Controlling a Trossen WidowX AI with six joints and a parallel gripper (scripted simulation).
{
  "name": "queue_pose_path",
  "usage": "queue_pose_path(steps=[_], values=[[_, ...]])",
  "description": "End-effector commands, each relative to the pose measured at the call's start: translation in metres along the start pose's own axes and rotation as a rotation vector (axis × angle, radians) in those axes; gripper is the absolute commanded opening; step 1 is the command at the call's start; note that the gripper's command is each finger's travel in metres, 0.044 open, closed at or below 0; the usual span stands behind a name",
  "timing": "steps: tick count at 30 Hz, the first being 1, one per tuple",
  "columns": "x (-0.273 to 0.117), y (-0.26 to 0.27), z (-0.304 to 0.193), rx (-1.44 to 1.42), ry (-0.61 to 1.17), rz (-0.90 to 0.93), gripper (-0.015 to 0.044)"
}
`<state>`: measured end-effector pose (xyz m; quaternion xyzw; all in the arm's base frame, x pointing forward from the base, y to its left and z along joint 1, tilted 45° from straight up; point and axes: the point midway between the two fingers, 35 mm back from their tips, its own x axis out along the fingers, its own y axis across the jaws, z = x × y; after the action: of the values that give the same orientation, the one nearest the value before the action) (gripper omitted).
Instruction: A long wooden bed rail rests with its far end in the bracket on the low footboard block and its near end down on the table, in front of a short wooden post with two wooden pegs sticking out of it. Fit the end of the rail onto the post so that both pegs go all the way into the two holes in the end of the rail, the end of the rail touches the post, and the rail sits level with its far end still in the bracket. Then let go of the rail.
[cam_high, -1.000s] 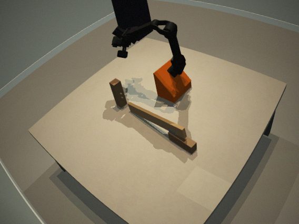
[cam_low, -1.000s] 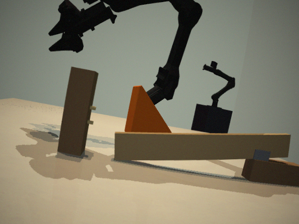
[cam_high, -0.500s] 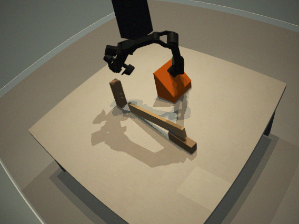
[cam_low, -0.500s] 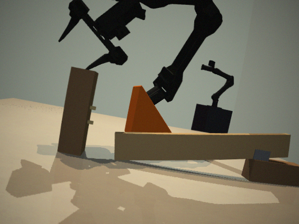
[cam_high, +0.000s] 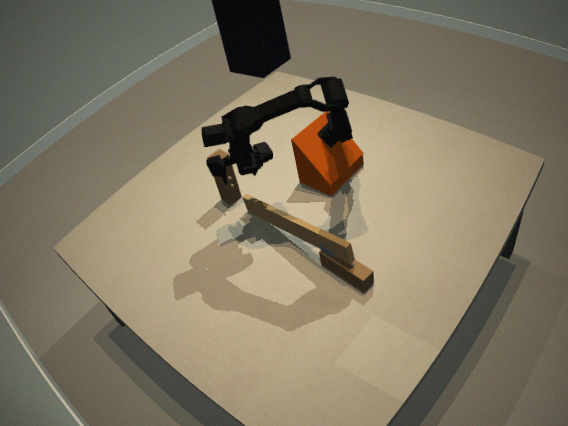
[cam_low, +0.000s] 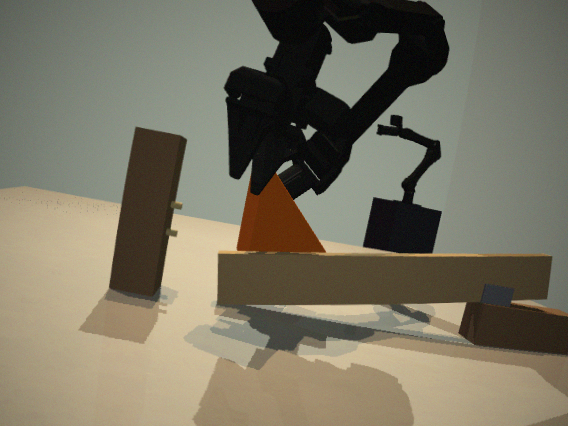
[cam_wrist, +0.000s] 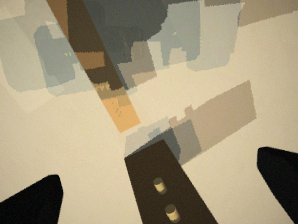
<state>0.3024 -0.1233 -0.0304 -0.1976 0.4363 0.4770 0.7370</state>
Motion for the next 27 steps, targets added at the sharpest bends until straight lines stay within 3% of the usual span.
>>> queue_pose_path(steps=[1,27], values=[[0.026,0.017,0.037,-0.222,-0.125,0.11,0.044],[0.061,0.027,0.059,-0.307,-0.174,0.143,0.044]])
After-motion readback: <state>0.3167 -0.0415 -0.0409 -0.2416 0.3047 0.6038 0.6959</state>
